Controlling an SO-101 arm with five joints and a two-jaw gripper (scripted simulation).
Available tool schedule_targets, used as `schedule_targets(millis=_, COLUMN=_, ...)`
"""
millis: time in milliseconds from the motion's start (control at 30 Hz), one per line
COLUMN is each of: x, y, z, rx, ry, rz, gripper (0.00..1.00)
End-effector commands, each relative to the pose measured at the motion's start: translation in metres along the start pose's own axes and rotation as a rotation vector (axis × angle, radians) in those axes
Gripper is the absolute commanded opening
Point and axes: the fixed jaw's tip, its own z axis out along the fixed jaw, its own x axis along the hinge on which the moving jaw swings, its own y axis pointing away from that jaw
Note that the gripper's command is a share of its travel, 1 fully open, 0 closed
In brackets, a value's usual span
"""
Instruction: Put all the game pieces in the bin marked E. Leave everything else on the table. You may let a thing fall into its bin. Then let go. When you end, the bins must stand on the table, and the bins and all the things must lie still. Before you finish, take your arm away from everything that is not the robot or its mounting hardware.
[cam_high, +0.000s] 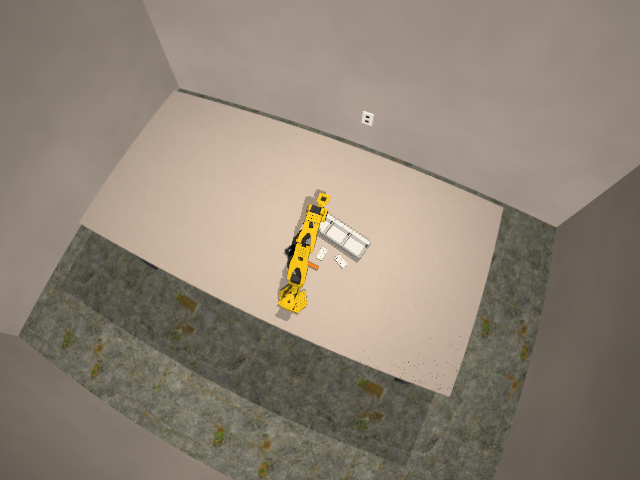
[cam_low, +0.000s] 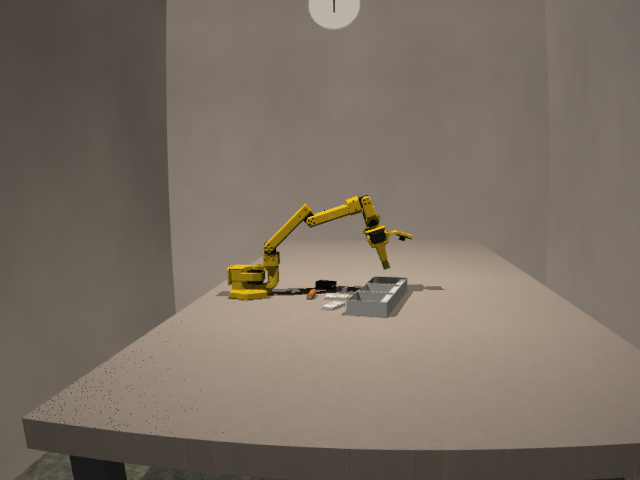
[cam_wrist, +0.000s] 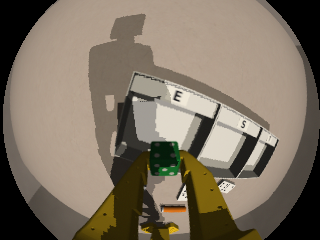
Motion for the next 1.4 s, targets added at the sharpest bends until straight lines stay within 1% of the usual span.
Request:
schedule_targets(millis=0, x=-0.01, y=0.002, z=-0.012, rx=-0.003, ry=-0.066, rz=0.004, gripper=0.0)
schedule_targets(millis=200, x=-0.008, y=0.002, z=-0.011, rx=-0.003, ry=-0.055, rz=0.004, gripper=0.0)
schedule_targets(millis=400, x=-0.002, y=0.002, z=-0.006, rx=-0.003, ry=-0.011, rz=0.004, gripper=0.0)
schedule_targets(millis=867, x=0.001, y=0.002, z=0.005, rx=-0.003, ry=0.004, rz=0.004, gripper=0.0)
schedule_targets(millis=1367, x=0.001, y=0.002, z=0.007, rx=-0.003, ry=0.005, rz=0.004, gripper=0.0)
